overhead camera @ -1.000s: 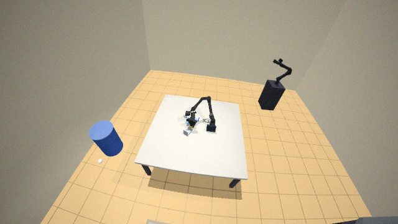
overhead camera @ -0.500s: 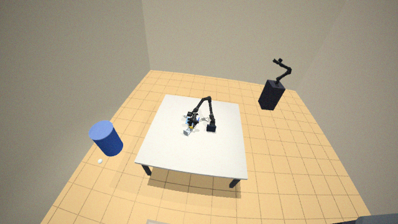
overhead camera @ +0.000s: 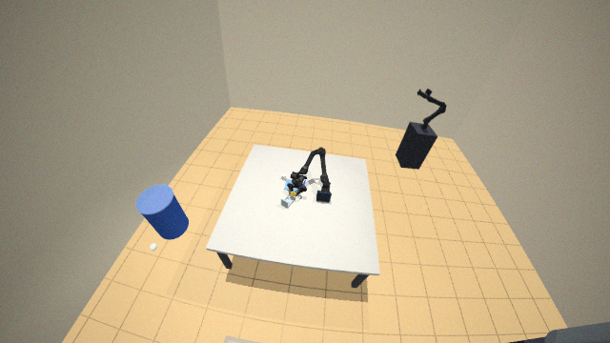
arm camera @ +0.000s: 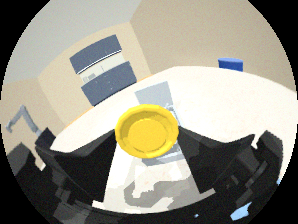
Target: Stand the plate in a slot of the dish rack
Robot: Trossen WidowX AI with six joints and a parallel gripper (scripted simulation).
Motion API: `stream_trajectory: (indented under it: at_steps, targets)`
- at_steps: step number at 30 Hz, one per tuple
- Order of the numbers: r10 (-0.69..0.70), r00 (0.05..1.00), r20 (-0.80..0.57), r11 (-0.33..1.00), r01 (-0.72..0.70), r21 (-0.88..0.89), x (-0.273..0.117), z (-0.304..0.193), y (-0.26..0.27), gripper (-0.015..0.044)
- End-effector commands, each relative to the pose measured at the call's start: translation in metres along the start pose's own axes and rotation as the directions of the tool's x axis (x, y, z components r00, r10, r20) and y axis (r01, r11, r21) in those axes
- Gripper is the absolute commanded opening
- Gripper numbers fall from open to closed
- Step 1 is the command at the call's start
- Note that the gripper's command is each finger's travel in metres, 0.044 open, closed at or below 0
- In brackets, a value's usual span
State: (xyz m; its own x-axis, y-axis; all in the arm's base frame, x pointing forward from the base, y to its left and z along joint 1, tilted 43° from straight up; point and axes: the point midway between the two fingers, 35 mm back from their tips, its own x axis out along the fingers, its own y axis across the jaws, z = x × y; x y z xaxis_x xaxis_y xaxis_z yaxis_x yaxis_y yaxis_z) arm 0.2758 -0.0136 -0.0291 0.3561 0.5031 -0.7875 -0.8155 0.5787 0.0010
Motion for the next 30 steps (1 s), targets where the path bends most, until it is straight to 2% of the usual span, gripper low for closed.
stream_trajectory:
  at_steps: [1, 10, 30]
  targets:
    - [-0.029, 0.998, 0.061, 0.994, 0.035, -0.102, -0.005, 0.0, 0.0, 0.0]
    - [-0.105, 0.977, 0.186, 0.938, 0.16, -0.309, -0.017, -0.003, -0.001, 0.0]
    - [-0.107, 0.978, 0.181, 0.939, 0.159, -0.304, -0.002, 0.001, -0.004, 0.0]
